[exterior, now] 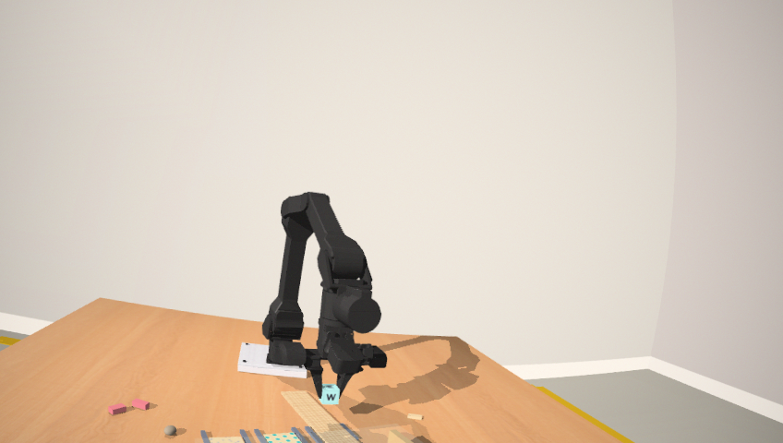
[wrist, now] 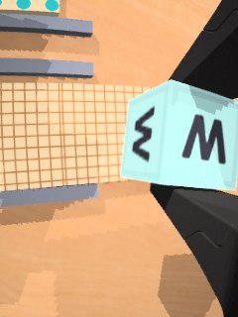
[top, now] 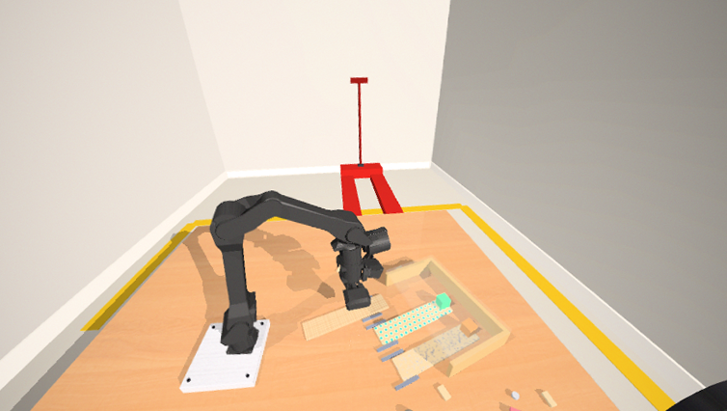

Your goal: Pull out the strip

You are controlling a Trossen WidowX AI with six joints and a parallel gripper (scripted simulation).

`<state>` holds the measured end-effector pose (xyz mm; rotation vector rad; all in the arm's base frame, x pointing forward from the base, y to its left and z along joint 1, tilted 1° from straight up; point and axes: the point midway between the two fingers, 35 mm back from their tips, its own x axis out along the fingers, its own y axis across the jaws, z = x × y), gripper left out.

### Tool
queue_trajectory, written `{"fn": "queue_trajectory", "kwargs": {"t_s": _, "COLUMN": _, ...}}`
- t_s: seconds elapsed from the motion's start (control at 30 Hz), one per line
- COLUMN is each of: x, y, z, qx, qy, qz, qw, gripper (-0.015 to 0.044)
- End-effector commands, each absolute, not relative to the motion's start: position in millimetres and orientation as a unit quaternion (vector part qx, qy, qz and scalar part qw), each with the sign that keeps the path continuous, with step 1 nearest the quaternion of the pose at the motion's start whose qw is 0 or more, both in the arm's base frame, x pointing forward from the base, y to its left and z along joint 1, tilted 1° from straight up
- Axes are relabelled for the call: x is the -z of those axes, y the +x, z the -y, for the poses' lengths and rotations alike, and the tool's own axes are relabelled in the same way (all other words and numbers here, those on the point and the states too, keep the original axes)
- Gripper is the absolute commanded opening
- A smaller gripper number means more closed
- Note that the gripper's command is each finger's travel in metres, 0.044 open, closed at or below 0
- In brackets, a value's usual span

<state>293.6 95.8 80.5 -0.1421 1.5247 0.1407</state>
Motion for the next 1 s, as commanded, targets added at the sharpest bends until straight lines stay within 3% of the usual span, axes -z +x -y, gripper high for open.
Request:
{"fn": "queue_trajectory", "kwargs": {"t_s": 0.0, "x": -80, "y": 288, "z": -94, "qx": -0.062, "qy": -0.064, "qz": -0.689, "qw": 0.719, "gripper": 0.0}}
{"fn": "queue_trajectory", "kwargs": {"t_s": 0.27, "x": -114, "y": 286, "z": -94, "qx": -0.062, "qy": -0.064, "qz": -0.689, "qw": 0.719, "gripper": 0.0}}
{"fn": "queue_trajectory", "kwargs": {"t_s": 0.97, "x": -115, "y": 286, "z": -94, "qx": -0.062, "qy": -0.064, "qz": -0.689, "qw": 0.719, "gripper": 0.0}}
